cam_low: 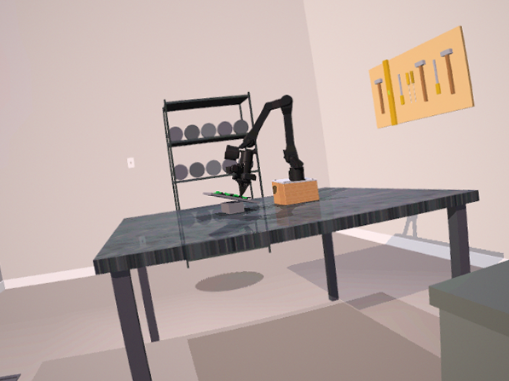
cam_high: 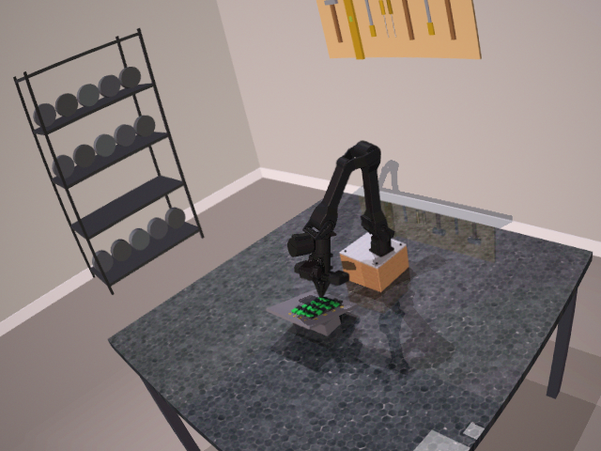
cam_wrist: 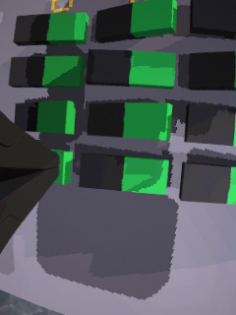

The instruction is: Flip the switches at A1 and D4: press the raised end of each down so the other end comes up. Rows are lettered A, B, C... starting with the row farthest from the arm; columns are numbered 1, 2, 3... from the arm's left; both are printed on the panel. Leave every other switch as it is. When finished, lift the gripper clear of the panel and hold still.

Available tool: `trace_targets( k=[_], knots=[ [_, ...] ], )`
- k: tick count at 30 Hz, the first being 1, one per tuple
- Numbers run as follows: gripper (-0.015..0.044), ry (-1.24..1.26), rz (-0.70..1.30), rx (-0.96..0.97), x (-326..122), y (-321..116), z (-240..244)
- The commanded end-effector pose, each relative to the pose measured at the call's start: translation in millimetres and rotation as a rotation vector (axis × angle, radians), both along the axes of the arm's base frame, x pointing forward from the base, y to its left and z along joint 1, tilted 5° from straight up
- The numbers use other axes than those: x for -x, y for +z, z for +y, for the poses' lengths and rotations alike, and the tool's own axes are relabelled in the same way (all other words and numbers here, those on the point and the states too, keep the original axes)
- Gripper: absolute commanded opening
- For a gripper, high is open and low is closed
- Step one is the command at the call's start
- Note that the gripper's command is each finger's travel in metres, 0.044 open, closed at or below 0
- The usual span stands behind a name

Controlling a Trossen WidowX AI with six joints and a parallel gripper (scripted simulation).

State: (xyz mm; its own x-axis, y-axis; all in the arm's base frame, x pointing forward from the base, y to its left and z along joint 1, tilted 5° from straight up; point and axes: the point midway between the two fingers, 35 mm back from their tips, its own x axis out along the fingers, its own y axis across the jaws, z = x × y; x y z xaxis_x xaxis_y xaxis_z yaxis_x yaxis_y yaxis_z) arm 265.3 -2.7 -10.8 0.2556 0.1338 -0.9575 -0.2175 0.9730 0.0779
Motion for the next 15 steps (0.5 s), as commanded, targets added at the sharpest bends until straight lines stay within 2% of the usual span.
trace_targets(
  k=[1,15],
  knots=[
    [0.0,-0.005,0.001,0.004,-0.1,-1.1,-0.7],
    [0.0,-0.005,0.001,0.004,-0.6,-2.9,-0.4]
  ],
)
